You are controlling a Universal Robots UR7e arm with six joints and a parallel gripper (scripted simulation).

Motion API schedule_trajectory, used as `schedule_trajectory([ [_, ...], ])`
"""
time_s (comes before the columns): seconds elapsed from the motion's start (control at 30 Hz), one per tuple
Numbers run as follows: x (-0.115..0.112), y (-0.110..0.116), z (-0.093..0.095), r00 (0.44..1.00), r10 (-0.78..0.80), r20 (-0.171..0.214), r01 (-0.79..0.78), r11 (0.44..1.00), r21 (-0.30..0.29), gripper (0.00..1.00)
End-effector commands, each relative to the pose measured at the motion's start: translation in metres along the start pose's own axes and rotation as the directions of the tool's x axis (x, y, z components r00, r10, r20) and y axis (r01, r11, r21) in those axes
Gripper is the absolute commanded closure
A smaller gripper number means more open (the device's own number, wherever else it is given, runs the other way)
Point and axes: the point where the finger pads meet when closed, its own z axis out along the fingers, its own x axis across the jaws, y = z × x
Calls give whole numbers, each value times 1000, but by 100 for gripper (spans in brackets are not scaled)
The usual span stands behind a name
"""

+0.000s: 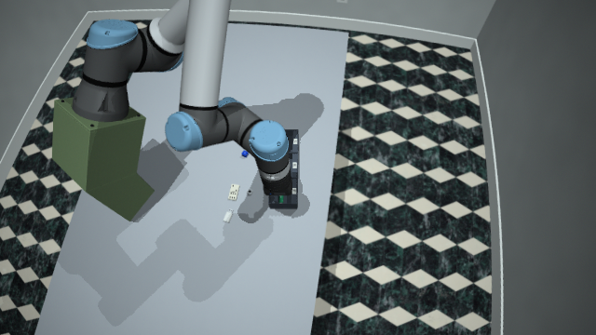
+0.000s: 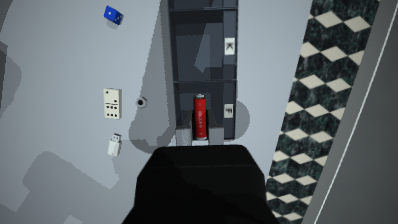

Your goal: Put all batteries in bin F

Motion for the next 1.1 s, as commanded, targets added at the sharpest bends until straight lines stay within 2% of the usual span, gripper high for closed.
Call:
schedule_trajectory([
  [0.0,0,-1,0,1000,10,-1,-10,1000,-3,69],
  [0.5,-1,-2,0,1000,10,-1,-10,1000,-3,69],
  [1.07,-1,-2,30,1000,10,-1,-10,1000,-3,69],
])
